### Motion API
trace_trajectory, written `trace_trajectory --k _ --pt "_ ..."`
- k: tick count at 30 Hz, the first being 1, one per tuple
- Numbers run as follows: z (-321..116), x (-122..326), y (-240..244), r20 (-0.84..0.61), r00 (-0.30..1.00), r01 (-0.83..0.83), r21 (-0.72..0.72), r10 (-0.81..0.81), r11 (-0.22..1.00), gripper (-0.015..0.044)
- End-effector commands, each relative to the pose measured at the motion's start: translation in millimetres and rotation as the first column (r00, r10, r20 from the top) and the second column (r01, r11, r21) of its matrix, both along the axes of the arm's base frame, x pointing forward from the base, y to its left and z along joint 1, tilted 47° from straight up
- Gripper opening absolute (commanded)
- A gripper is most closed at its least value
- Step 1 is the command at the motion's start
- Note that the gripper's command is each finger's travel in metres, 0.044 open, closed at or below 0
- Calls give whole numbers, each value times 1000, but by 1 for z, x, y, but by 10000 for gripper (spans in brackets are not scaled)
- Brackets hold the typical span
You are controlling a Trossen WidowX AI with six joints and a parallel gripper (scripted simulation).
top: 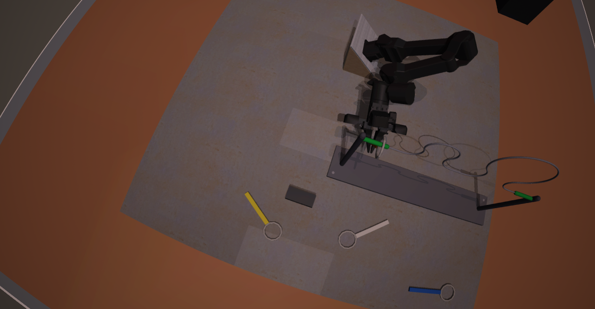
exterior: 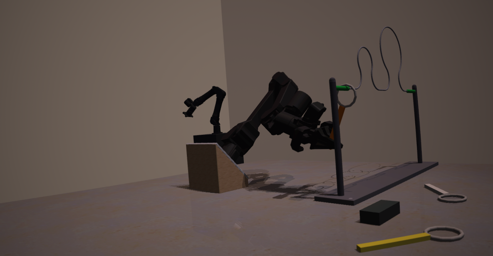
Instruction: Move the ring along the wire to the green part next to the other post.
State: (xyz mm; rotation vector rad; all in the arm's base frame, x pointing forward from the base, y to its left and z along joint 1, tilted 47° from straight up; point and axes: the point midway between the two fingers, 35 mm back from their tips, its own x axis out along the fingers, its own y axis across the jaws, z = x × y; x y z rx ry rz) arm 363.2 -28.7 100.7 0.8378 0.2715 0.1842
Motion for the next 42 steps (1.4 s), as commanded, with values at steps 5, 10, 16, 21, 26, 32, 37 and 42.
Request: trace_trajectory --k 5,10,16,21,26,32,37,42 --pt "-1 0 0 -3 1000 3 3 -3 1000 -150" --pt "0 0 0 0 1000 0 0 0 1000 -97" --pt "0 0 0 0 1000 0 0 0 1000 60" --pt "1 -3 -1 -1 1000 0 0 0 1000 160" --pt "3 -17 -6 -3 1000 1 0 -1 1000 160" --pt "6 -36 -11 -5 1000 2 1 -2 1000 160" --pt "7 -47 -14 -5 1000 3 2 -3 1000 160" --pt "7 -47 -14 -5 1000 3 2 -3 1000 160"
